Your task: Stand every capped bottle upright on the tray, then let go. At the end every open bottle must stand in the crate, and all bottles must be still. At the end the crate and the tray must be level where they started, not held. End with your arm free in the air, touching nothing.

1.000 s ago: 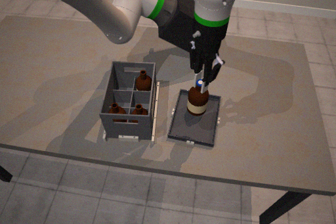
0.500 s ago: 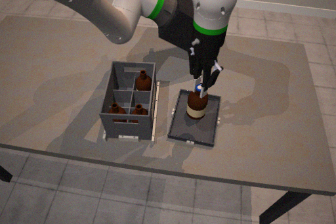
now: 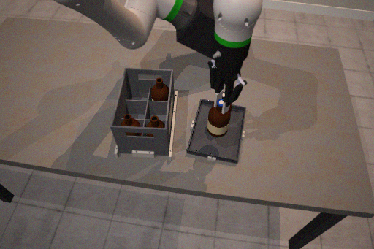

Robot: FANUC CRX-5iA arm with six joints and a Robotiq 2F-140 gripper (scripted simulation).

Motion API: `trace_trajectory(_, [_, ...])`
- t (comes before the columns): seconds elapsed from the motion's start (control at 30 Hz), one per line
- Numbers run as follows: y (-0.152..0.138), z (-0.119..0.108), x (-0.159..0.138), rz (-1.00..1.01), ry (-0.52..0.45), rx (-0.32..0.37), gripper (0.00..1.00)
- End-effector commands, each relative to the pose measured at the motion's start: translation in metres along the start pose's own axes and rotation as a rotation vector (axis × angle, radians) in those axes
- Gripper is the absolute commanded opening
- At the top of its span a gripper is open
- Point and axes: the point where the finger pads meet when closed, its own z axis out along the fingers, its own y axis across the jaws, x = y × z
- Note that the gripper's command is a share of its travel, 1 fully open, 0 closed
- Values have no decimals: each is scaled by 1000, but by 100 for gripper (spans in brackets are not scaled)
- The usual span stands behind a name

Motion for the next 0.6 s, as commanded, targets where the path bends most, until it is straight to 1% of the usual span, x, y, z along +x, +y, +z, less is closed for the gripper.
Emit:
trace_trajectory(0.0, [0, 4, 0, 0, 0, -1, 0])
trace_trajectory(0.37, [0, 26, 0, 0, 0, -1, 0])
trace_trajectory(0.43, [0, 26, 0, 0, 0, -1, 0])
trace_trajectory(0.57, [0, 34, 0, 0, 0, -1, 0])
